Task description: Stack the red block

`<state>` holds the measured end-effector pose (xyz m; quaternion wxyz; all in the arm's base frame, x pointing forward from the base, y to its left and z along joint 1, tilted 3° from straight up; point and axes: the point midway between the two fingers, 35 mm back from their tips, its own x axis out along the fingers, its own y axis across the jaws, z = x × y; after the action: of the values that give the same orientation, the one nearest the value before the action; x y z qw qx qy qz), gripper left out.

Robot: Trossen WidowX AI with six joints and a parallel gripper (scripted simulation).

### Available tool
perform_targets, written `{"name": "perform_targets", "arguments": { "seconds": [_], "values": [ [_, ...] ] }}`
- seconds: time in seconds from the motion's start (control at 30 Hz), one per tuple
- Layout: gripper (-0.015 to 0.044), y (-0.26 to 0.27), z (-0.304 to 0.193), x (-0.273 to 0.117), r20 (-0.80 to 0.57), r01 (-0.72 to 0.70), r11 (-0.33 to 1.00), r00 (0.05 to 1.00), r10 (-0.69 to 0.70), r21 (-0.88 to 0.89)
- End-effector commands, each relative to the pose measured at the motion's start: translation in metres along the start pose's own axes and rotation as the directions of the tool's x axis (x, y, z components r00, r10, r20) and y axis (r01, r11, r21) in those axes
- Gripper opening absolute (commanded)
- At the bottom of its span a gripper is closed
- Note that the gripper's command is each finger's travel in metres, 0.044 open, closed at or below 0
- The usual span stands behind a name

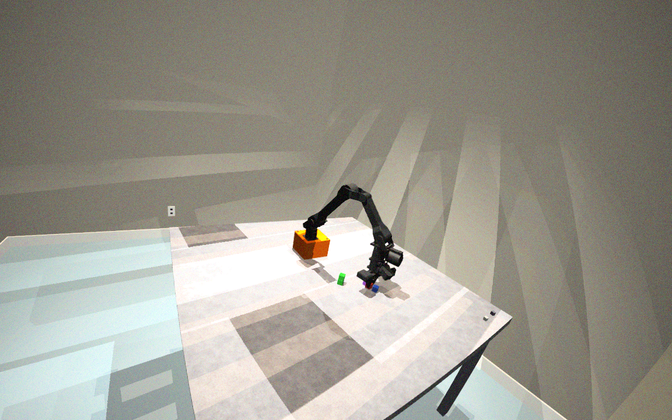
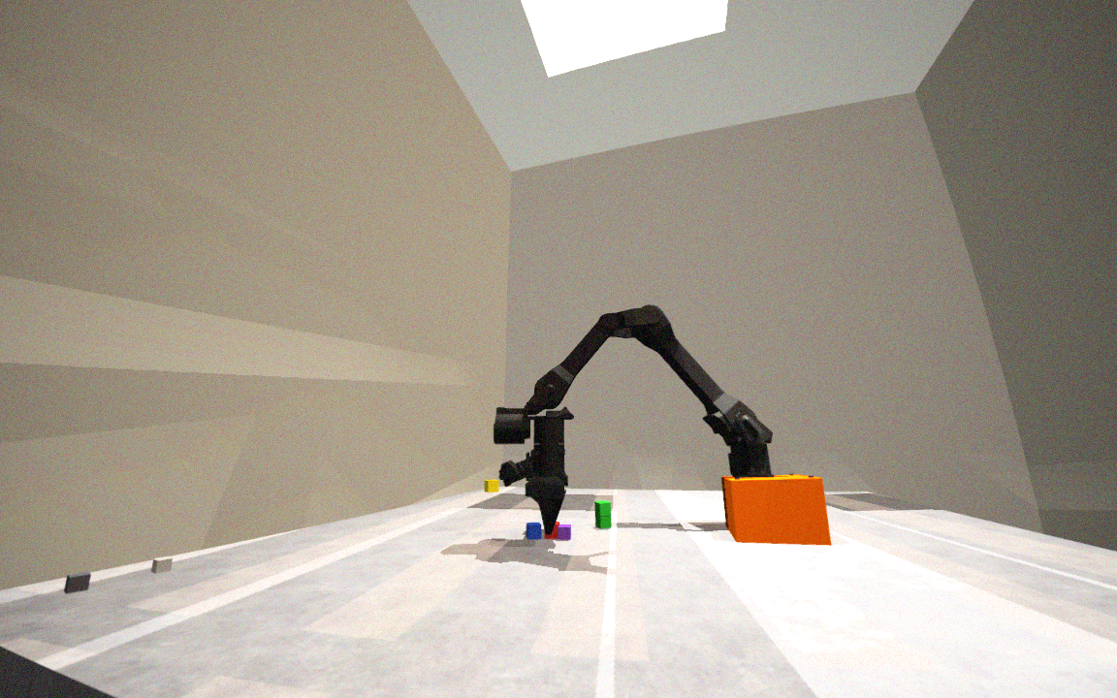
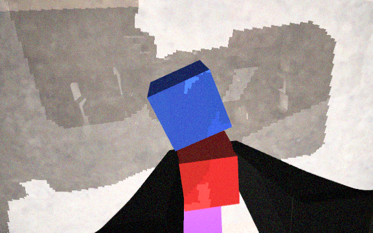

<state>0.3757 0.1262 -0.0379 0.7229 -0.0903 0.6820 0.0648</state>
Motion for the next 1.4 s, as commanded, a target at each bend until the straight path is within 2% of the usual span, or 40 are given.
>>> {"name": "perform_targets", "arguments": {
  "seconds": [0.0,0.1,0.8,1.07,1.37],
  "values": [
    [0.0076,0.000,0.000,0.000,0.000,-0.003,1.000,1.000,0.003,-0.002],
    [0.0000,0.000,0.000,-0.006,0.000,-0.003,1.000,1.000,0.003,-0.002],
    [0.0000,0.000,0.001,-0.117,0.000,-0.004,1.000,1.000,0.004,-0.002],
    [0.0000,-0.002,0.000,-0.118,0.000,-0.004,1.000,1.000,0.004,-0.002],
    [0.0000,-0.034,-0.026,-0.121,-0.002,-0.001,1.000,1.000,0.001,-0.002]
  ]
}}
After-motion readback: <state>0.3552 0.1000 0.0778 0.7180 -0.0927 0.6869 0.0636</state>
